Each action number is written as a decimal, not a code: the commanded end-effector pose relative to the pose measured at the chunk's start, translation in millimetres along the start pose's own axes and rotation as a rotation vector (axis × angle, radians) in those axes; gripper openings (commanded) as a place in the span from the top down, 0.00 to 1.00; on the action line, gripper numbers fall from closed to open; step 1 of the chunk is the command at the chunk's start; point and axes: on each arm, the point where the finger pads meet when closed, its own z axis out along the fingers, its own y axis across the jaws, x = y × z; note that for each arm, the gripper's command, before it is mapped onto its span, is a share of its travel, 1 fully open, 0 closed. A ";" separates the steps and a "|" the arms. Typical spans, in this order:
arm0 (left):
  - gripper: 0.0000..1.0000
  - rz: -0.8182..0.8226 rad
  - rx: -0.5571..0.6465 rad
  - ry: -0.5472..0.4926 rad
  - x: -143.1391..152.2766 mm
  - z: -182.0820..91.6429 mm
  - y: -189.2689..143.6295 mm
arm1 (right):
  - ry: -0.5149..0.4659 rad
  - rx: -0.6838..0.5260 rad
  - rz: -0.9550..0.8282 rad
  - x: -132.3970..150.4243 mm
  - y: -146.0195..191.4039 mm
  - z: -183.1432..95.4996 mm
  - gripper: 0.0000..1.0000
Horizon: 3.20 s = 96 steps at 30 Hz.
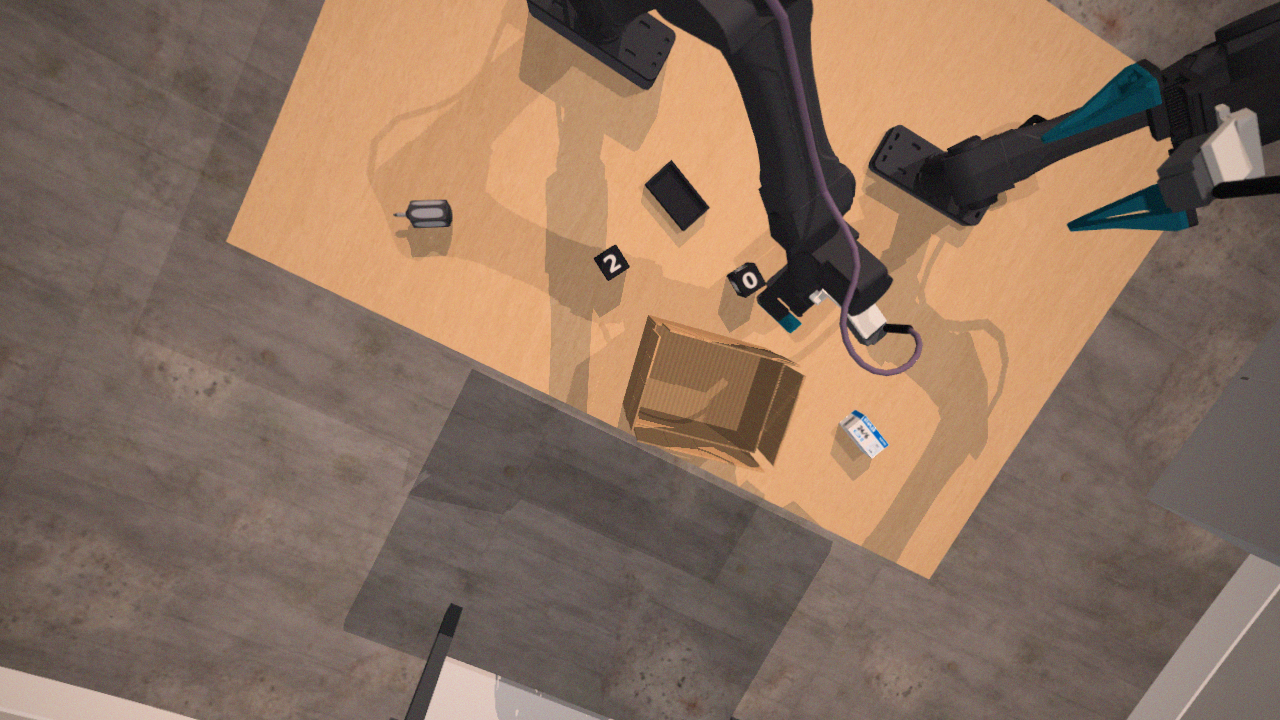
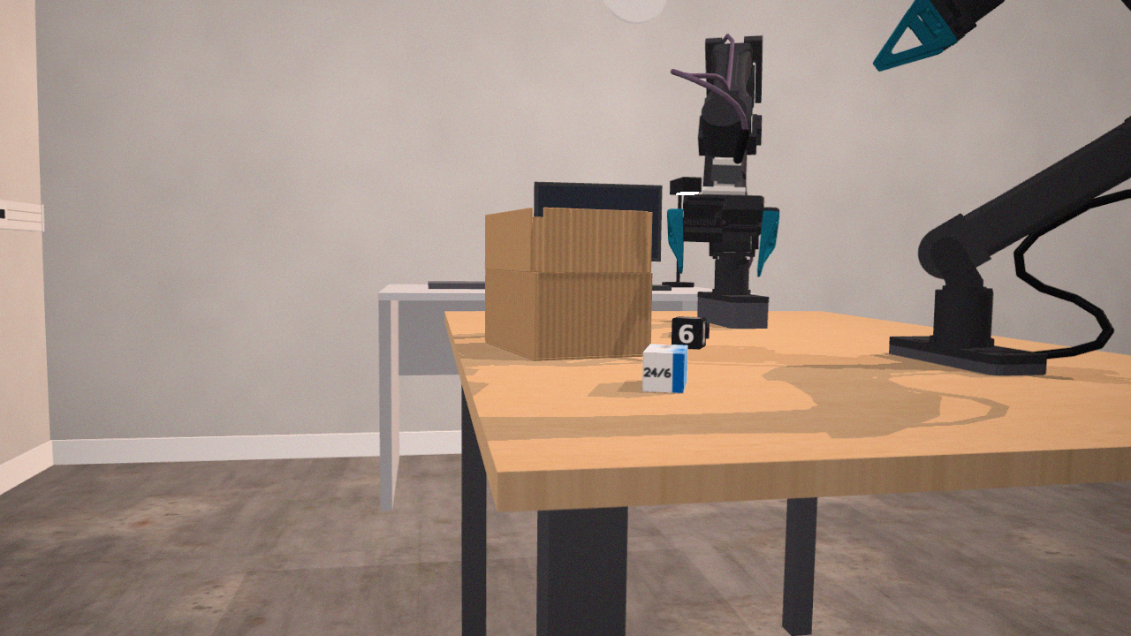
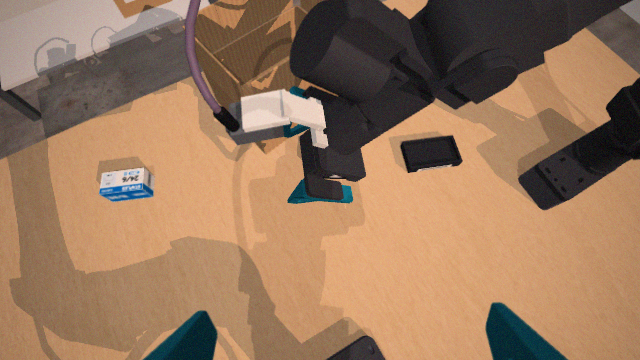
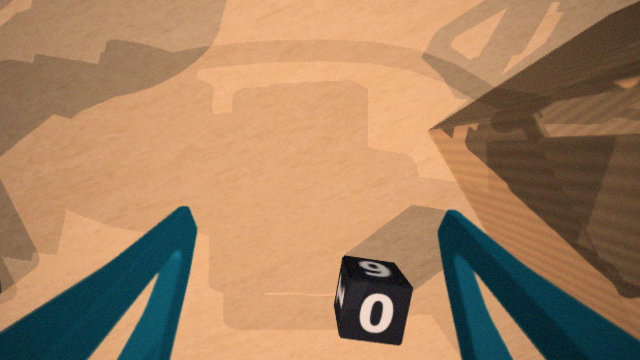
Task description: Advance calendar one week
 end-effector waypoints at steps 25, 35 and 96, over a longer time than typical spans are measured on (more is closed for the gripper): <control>0.00 0.005 -0.013 0.003 -4.5 -3.5 -0.7 | 0.450 0.182 0.805 -5.5 -38.4 -43.6 0.00; 0.00 0.002 -0.015 -0.002 -3.4 -3.0 0.5 | 0.601 0.311 0.940 39.9 -77.4 -20.6 0.00; 0.00 0.002 -0.015 -0.002 -3.4 -3.0 0.5 | 0.467 -0.088 -0.279 11.2 -30.0 -20.3 0.36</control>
